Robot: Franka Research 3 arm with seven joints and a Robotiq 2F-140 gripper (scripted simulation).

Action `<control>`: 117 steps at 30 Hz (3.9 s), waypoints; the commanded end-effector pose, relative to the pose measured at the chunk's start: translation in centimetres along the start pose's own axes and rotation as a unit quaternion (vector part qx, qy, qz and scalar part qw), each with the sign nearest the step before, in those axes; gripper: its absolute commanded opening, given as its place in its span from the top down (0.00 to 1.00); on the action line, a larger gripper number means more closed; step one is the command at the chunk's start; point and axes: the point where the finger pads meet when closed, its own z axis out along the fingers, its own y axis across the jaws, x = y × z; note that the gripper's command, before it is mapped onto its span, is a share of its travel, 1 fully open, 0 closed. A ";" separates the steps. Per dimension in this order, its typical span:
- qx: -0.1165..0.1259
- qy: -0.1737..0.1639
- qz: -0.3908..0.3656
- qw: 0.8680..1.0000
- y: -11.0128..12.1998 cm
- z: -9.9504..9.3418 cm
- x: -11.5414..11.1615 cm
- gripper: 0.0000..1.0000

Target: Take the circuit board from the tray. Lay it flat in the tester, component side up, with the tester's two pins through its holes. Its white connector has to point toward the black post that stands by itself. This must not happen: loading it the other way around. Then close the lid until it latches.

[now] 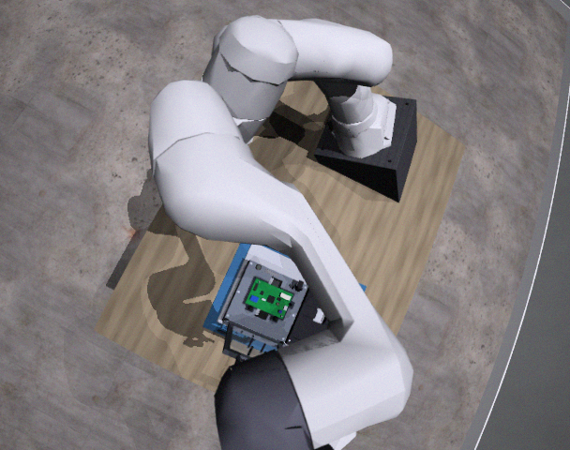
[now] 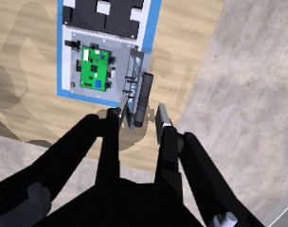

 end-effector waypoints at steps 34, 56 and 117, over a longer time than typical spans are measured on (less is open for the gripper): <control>-0.001 0.000 -0.001 1.000 0.1 2.3 0.0 0.70; -0.001 0.000 -0.001 1.000 0.2 4.5 0.0 0.70; -0.001 0.000 -0.001 1.000 0.2 4.5 0.0 1.00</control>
